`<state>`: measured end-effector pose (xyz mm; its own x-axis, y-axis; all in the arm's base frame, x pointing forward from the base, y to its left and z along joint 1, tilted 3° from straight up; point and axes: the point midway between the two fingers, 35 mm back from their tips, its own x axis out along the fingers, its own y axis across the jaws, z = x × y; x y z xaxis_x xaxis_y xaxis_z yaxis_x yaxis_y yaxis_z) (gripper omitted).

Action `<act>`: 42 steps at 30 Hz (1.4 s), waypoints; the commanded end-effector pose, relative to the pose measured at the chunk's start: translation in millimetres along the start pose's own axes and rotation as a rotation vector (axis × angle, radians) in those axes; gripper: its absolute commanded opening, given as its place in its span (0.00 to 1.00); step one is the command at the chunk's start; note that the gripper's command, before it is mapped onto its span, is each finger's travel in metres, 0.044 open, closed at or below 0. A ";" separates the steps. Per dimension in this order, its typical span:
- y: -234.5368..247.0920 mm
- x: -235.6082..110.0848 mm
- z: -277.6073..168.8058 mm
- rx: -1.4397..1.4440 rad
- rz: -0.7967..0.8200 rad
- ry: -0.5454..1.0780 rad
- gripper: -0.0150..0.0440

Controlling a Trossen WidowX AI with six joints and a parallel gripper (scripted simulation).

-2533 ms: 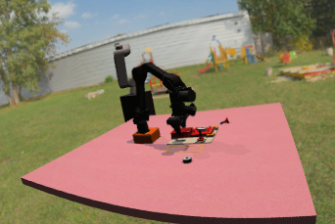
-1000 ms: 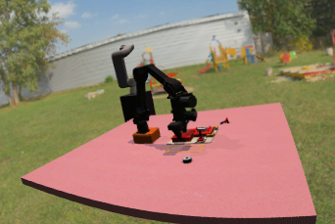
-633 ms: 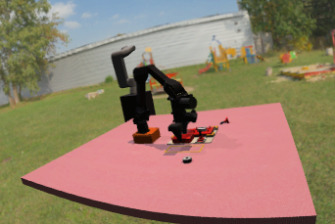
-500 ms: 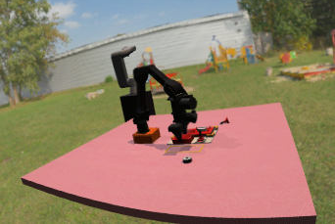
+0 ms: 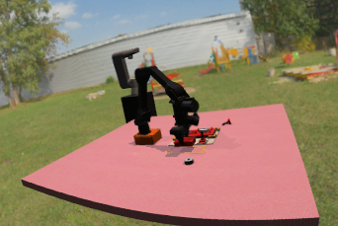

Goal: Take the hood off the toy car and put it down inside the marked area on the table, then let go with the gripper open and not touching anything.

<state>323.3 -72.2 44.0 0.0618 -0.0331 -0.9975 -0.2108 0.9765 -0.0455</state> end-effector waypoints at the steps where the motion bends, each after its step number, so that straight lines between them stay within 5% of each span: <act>1: -0.3 2.9 -0.3 -0.003 -0.001 0.001 0.25; 42: 0.2 23.0 -1.6 -0.003 -0.001 0.001 0.25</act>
<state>323.0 -72.7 23.0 0.0615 -0.0332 -0.9976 -0.2108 0.9765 -0.0455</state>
